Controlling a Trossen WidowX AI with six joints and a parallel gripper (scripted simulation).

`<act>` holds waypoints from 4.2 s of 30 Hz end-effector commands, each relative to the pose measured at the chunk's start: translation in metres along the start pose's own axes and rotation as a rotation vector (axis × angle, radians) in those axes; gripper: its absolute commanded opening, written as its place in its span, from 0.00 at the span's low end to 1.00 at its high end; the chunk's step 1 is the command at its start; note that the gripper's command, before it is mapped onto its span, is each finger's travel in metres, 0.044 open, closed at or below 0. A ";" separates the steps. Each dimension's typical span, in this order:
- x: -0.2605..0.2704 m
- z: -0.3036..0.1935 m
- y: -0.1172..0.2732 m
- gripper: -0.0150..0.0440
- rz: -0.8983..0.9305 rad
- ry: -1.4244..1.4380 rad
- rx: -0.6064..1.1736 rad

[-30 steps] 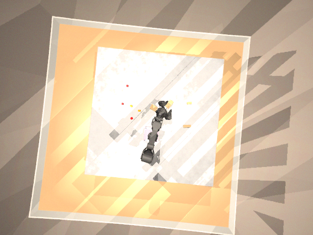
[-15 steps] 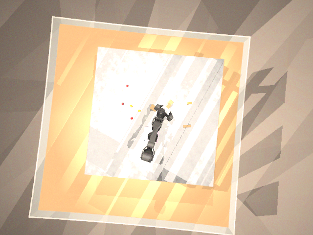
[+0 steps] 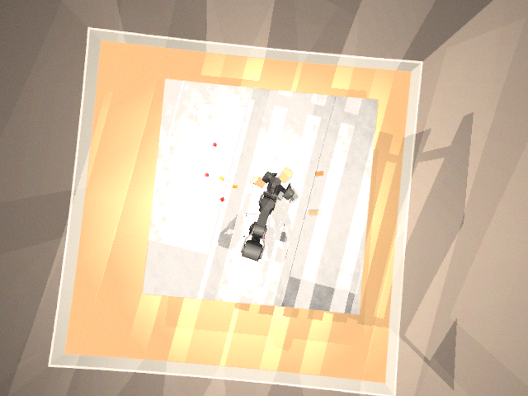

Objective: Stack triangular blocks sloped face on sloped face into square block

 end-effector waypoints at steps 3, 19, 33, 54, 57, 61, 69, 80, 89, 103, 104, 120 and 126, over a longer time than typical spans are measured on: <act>-0.003 0.000 -0.023 1.00 -0.004 0.003 0.001; -0.002 0.009 -0.061 1.00 -0.004 0.003 0.003; -0.002 0.008 -0.060 0.58 0.000 0.000 0.004; -0.006 -0.034 -0.028 0.25 0.000 0.000 0.006; -0.007 -0.043 -0.018 0.25 0.000 0.000 0.006; -0.007 -0.055 -0.003 0.25 0.000 0.000 0.006; -0.006 -0.064 0.011 0.25 0.000 0.000 0.006; -0.010 -0.082 -0.001 0.25 0.030 -0.238 -0.125; -0.012 -0.100 -0.009 0.25 0.087 -0.464 -0.249; -0.012 -0.123 -0.019 0.25 0.229 -0.812 -0.422; -0.012 -0.125 -0.020 0.25 0.241 -0.836 -0.433; -0.011 -0.150 -0.027 0.25 0.491 -1.222 -0.579; -0.010 -0.156 -0.028 0.25 0.576 -1.326 -0.608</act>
Point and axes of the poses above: the point midway between the two fingers, 35 mm back from their tips, its own y axis back along the fingers, its own x axis across the jaws, z = x × y, the point moved 10 cm from there along y, back along the fingers, and after that the axes turned 3 degrees about -y, right-handed, at the moved point
